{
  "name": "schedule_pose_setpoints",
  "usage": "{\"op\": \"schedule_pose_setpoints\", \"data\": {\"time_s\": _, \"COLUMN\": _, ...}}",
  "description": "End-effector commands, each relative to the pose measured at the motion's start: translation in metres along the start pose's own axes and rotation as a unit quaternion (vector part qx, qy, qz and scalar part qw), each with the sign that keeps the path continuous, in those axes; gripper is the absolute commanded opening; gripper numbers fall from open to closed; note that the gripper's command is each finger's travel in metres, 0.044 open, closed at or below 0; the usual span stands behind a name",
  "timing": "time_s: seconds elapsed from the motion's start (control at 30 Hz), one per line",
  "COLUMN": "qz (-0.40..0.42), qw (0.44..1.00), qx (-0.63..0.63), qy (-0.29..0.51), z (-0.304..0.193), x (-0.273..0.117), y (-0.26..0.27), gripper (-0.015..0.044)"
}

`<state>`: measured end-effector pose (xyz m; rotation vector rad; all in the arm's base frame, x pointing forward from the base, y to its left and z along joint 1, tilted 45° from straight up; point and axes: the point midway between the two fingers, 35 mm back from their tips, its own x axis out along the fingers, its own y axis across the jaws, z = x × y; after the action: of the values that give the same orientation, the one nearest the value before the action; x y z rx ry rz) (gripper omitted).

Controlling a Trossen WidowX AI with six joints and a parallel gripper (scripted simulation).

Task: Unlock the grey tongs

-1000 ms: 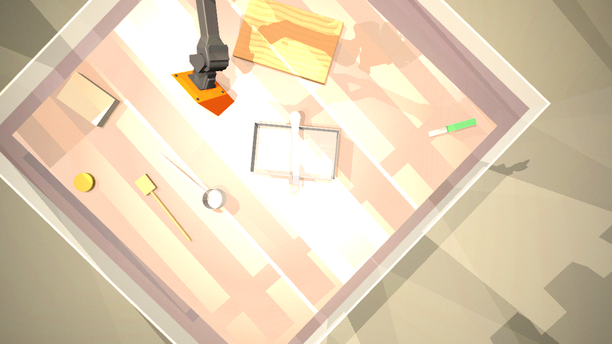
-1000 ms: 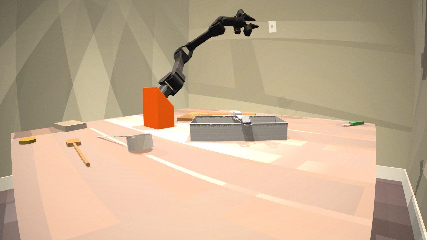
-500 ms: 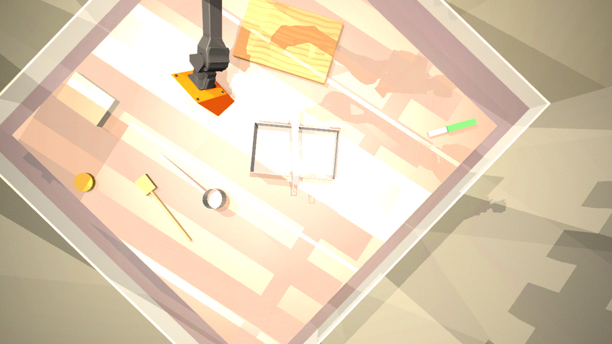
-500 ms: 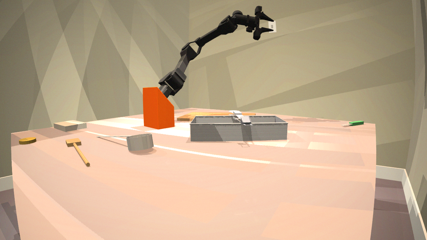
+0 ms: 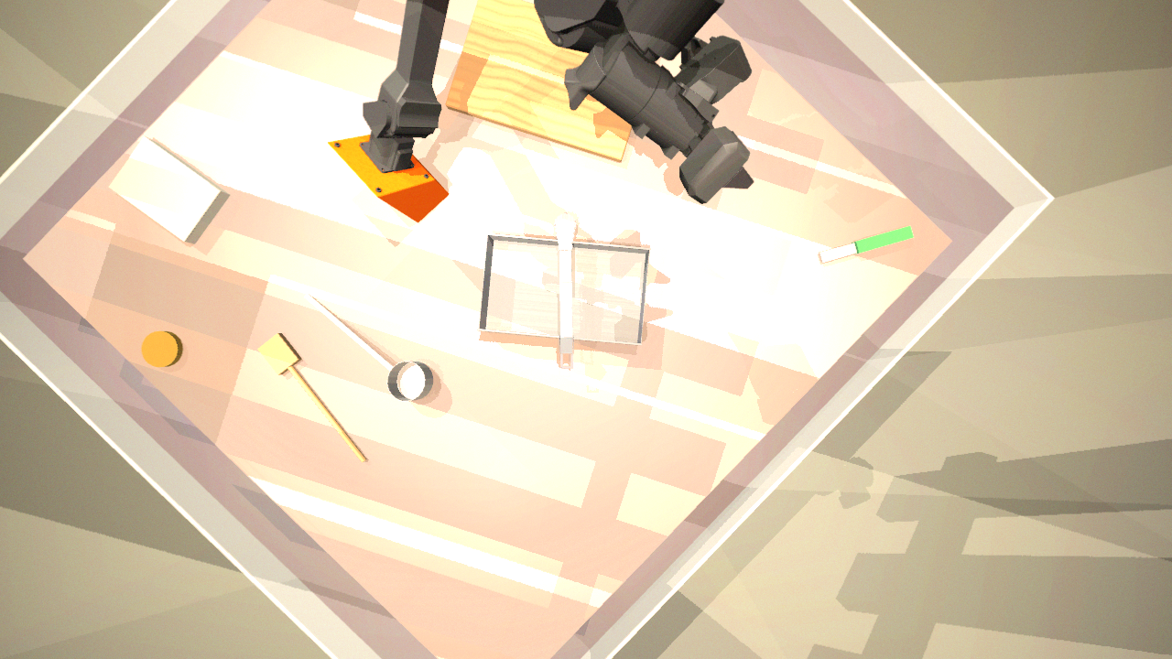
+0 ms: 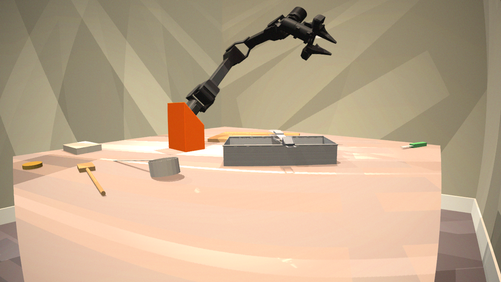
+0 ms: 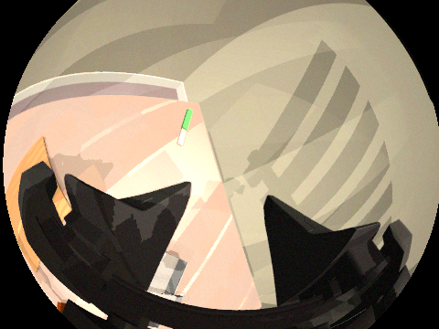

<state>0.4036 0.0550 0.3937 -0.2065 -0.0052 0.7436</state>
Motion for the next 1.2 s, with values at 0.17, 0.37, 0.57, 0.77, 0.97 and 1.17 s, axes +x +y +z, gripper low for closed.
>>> {"op": "schedule_pose_setpoints", "data": {"time_s": 0.17, "qz": 0.052, "qw": 0.923, "qx": 0.354, "qy": 0.139, "z": -0.16, "x": 0.018, "y": 0.004, "gripper": 0.026}}
{"op": "schedule_pose_setpoints", "data": {"time_s": 0.37, "qz": 0.061, "qw": 0.758, "qx": 0.609, "qy": 0.225, "z": -0.263, "x": 0.007, "y": 0.036, "gripper": 0.026}}
{"op": "schedule_pose_setpoints", "data": {"time_s": 0.57, "qz": 0.045, "qw": 0.488, "qx": 0.824, "qy": 0.285, "z": -0.343, "x": -0.02, "y": 0.087, "gripper": 0.026}}
{"op": "schedule_pose_setpoints", "data": {"time_s": 0.77, "qz": 0.041, "qw": 0.453, "qx": 0.842, "qy": 0.29, "z": -0.349, "x": -0.023, "y": 0.094, "gripper": 0.026}}
{"op": "schedule_pose_setpoints", "data": {"time_s": 0.97, "qz": 0.041, "qw": 0.453, "qx": 0.842, "qy": 0.29, "z": -0.349, "x": -0.023, "y": 0.094, "gripper": 0.026}}
{"op": "schedule_pose_setpoints", "data": {"time_s": 1.17, "qz": 0.041, "qw": 0.453, "qx": 0.842, "qy": 0.29, "z": -0.352, "x": -0.016, "y": 0.086, "gripper": 0.026}}
